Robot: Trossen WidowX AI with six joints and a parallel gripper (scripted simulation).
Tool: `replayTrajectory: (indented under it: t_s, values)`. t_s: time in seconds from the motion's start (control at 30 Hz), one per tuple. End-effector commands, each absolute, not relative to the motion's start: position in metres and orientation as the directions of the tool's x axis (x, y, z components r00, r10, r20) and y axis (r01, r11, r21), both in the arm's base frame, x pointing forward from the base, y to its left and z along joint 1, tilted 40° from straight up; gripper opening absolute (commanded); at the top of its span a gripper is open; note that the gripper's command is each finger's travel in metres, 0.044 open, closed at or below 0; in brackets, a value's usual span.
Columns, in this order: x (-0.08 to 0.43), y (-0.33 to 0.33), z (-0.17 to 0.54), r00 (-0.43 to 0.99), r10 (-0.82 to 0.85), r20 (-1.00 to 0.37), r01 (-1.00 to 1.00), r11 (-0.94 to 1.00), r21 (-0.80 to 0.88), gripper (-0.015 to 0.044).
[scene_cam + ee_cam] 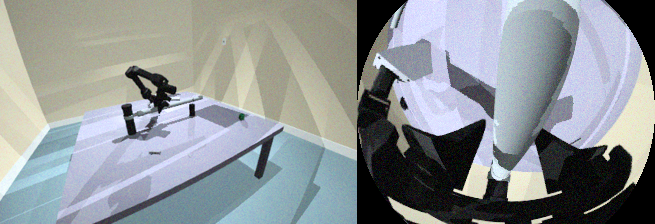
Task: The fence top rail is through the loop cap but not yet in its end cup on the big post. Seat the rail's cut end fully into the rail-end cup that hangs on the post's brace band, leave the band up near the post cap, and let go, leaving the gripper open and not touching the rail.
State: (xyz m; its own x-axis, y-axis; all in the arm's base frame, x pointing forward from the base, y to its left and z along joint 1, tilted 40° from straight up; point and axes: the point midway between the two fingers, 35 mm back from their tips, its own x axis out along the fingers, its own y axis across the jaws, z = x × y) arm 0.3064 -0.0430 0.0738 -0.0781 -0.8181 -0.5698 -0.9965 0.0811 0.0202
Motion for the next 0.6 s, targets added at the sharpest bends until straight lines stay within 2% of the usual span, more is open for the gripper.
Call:
replayTrajectory:
  t_s: [0.0, 0.07, 0.33, 0.57]
  values:
    - [0.308, -0.030, 0.075, -0.075, -0.814, -0.575, -0.997, 0.080, 0.017, 0.0394]
    - [0.309, -0.019, 0.075, -0.076, -0.813, -0.577, -0.997, 0.080, 0.018, 0.0440]
    - [0.308, 0.010, 0.079, -0.079, -0.814, -0.576, -0.996, 0.083, 0.020, 0.0440]
    - [0.309, 0.038, 0.099, -0.033, -0.810, -0.586, -0.997, -0.012, 0.073, 0.0440]
